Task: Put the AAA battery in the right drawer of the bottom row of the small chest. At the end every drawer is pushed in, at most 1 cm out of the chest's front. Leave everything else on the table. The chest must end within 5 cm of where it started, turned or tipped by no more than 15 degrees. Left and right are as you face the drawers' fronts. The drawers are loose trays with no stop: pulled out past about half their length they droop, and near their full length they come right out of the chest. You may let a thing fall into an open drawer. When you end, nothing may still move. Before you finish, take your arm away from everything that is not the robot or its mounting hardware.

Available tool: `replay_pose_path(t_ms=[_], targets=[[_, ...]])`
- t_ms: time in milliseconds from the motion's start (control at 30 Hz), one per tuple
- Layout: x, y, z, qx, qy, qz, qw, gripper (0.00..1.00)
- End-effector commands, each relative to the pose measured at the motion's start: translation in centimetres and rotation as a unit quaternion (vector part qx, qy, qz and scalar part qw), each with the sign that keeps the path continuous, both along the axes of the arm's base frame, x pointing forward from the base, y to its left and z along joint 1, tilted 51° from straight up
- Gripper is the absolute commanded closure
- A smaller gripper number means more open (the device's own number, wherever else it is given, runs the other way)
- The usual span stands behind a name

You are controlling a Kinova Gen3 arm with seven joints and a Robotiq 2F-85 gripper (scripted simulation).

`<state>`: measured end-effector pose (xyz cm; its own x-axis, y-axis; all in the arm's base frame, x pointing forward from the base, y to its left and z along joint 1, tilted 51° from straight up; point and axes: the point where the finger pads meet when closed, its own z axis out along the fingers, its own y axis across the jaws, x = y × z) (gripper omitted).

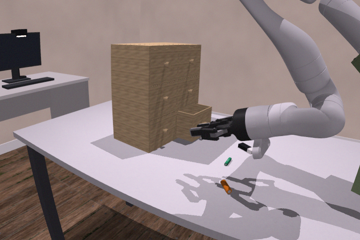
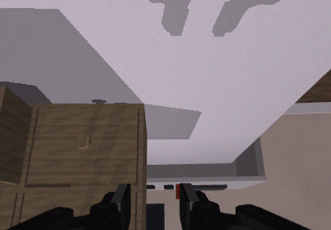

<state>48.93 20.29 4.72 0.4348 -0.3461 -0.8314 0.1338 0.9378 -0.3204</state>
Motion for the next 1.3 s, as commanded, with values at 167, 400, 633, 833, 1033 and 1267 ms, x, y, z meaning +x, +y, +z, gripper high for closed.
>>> replay_pose_path(t_ms=[167, 400, 633, 833, 1033, 1267], targets=[[-0.09, 0.37, -0.01, 0.001, 0.000, 0.001, 1.000, 0.67], [-0.11, 0.45, -0.03, 0.001, 0.000, 0.001, 1.000, 0.67], [-0.12, 0.49, -0.04, 0.001, 0.000, 0.001, 1.000, 0.67], [-0.12, 0.50, -0.04, 0.001, 0.000, 0.001, 1.000, 0.67], [-0.15, 0.50, -0.04, 0.001, 0.001, 0.001, 1.000, 0.67], [-0.33, 0.53, -0.03, 0.002, 0.009, -0.002, 1.000, 0.67]])
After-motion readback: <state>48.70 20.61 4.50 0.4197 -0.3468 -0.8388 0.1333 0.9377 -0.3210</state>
